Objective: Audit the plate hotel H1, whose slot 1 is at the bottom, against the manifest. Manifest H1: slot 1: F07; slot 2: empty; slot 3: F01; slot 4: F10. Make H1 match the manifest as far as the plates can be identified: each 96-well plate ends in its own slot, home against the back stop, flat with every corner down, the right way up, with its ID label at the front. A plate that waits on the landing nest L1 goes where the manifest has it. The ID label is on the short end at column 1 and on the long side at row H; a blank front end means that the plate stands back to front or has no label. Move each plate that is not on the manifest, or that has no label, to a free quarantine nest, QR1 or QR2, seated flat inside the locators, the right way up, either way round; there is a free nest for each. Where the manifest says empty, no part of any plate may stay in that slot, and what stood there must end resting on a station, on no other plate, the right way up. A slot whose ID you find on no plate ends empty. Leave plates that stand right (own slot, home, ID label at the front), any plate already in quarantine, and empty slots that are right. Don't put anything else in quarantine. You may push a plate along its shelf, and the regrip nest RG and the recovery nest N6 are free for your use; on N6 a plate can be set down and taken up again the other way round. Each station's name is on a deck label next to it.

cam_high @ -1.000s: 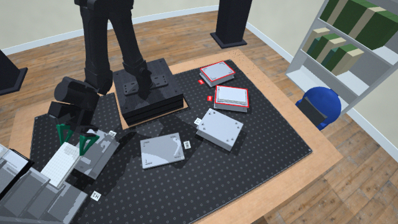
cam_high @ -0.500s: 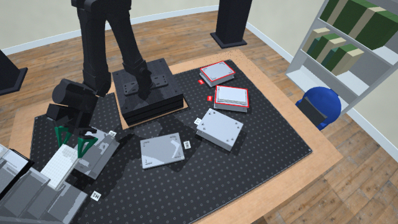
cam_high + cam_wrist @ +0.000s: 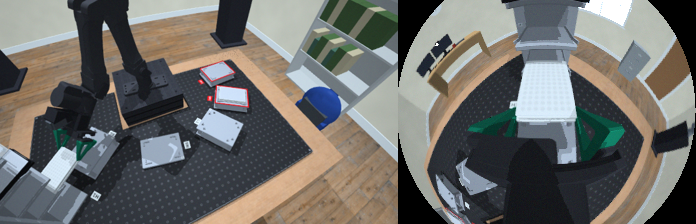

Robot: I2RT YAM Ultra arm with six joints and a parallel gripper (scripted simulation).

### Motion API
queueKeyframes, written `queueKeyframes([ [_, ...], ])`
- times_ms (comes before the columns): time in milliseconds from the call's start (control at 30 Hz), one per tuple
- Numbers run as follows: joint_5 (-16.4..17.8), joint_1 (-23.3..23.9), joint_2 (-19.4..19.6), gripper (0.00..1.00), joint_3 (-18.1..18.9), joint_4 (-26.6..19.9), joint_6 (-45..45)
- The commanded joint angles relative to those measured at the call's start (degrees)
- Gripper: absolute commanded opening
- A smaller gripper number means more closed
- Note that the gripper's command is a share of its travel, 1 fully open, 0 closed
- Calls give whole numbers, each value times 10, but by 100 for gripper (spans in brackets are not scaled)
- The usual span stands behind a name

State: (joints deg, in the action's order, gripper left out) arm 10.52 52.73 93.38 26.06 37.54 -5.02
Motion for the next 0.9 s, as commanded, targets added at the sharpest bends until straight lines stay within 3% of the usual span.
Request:
queueKeyframes([
  [0, 0, 0, -3, 86, 7, 14, 1],
  [867, -6, -7, 36, 86, 38, 23, 5],
])
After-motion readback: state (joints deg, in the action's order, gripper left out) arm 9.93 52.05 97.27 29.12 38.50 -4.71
